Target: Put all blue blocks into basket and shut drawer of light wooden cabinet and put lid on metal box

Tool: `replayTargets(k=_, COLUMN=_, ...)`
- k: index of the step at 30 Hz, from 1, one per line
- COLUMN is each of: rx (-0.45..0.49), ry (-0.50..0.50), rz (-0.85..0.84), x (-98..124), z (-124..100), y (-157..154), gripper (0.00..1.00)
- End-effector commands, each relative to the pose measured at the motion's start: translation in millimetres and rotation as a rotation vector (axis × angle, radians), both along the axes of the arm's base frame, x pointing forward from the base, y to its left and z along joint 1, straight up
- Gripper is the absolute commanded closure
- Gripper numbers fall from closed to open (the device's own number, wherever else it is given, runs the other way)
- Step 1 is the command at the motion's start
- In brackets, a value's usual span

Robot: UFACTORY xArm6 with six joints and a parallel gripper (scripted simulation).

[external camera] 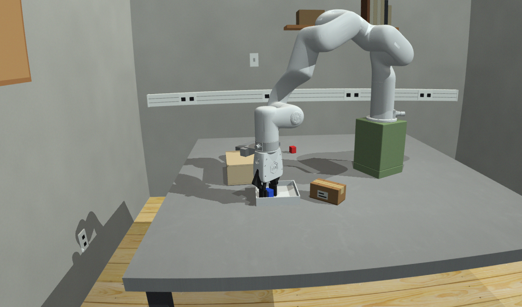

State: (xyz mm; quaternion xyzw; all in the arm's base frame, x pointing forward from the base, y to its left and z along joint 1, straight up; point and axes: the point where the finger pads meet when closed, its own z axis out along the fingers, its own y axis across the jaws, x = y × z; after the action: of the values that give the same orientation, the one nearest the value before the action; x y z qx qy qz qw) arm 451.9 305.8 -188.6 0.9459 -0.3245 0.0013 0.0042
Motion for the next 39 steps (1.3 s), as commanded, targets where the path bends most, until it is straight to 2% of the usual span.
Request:
replayTargets(k=1, rx=0.003, ry=-0.004, rz=0.0, x=2, z=4, y=1, gripper=0.53)
replayTargets(k=8, rx=0.003, ry=-0.004, rz=0.0, x=2, z=12, y=1, gripper=0.53)
replayTargets(k=13, rx=0.003, ry=-0.004, rz=0.0, x=2, z=25, y=1, gripper=0.53)
replayTargets(k=23, rx=0.003, ry=-0.004, rz=0.0, x=2, z=66, y=2, gripper=0.53)
replayTargets(k=25, rx=0.003, ry=-0.004, rz=0.0, x=2, z=66, y=2, gripper=0.53)
replayTargets(k=39, rx=0.003, ry=-0.004, rz=0.0, x=1, z=130, y=2, gripper=0.53)
